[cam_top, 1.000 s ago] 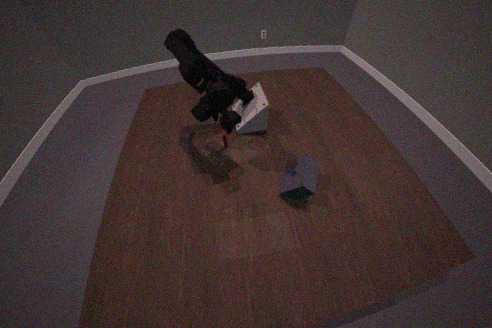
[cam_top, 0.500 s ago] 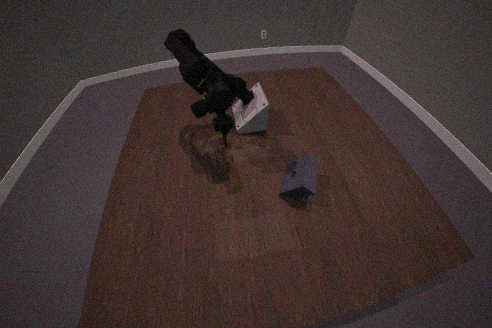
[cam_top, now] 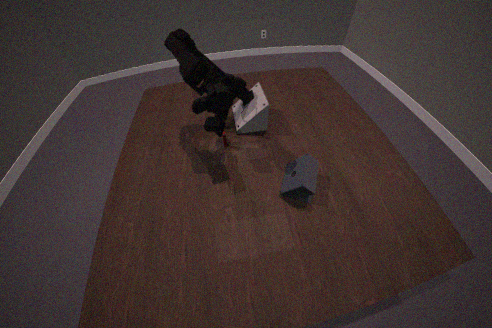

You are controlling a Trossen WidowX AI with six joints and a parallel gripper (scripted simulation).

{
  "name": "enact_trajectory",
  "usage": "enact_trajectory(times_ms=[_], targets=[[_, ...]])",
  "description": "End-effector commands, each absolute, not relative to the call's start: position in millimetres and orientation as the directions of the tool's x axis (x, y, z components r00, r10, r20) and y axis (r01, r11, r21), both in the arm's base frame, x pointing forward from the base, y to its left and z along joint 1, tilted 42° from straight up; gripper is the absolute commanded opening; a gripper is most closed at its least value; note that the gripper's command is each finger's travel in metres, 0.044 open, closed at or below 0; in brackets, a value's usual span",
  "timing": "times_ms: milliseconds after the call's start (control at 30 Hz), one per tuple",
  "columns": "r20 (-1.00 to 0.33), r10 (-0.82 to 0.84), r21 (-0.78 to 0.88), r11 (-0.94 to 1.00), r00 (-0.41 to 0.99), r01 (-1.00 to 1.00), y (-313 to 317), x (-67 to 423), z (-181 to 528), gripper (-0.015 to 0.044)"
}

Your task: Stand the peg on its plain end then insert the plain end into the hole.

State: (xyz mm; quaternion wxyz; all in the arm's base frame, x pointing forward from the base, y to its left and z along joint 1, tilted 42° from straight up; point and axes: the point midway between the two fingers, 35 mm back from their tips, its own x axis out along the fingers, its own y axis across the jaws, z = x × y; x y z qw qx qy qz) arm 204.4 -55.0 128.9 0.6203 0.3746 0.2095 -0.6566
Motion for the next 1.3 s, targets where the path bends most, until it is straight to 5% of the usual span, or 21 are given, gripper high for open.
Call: enact_trajectory(times_ms=[0,867,1267], targets=[[-0.749,-0.661,0.258,-0.219,0.052,0.941,-56.0,204.6,128.6,0.0440],[-0.749,-0.661,0.580,-0.615,0.052,0.534,-58.8,204.7,125.6,0.0440],[-0.749,-0.660,0.599,-0.642,0.052,0.480,-61.5,205.4,122.1,0.0440]])
